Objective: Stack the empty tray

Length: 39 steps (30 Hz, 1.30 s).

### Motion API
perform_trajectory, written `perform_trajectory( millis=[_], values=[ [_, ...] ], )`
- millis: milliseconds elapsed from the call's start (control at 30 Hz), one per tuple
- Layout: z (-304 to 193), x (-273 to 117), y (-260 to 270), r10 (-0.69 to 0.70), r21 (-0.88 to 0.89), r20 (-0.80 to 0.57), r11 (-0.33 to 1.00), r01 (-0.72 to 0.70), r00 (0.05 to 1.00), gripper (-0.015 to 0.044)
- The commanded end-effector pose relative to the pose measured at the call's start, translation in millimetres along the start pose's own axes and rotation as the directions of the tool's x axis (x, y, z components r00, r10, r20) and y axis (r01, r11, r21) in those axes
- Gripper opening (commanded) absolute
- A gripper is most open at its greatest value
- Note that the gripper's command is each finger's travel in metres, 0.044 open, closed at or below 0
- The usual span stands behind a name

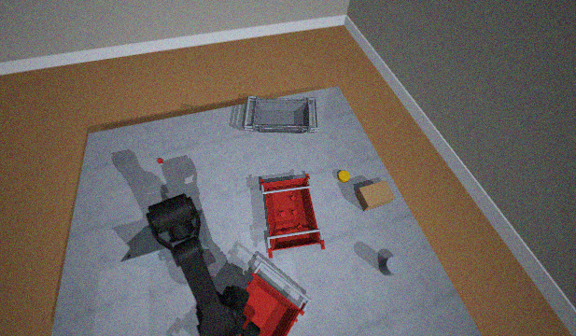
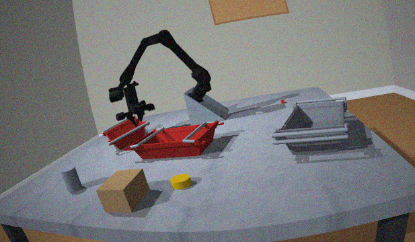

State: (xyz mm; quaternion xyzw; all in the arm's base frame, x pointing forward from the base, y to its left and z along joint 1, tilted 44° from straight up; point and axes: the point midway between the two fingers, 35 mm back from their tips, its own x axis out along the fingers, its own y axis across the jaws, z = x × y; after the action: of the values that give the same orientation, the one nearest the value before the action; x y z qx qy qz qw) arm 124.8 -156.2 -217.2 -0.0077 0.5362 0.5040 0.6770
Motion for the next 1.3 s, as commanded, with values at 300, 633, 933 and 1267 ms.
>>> perform_trajectory(
  millis=[300,633,933,1267],
  values=[
    [0,-54,3,0.003,-0.001,-0.004,1.0,-0.003,1.0,0.0],
    [0,-54,2,0.003,-0.001,-0.004,1.0,-0.003,1.0,0.0],
    [-5,-78,-13,0.002,-0.001,-0.005,1.0,-0.002,1.0,0.0],
    [-11,-113,-30,0.001,-0.001,-0.006,1.0,-0.001,1.0,0.0]
  ],
)
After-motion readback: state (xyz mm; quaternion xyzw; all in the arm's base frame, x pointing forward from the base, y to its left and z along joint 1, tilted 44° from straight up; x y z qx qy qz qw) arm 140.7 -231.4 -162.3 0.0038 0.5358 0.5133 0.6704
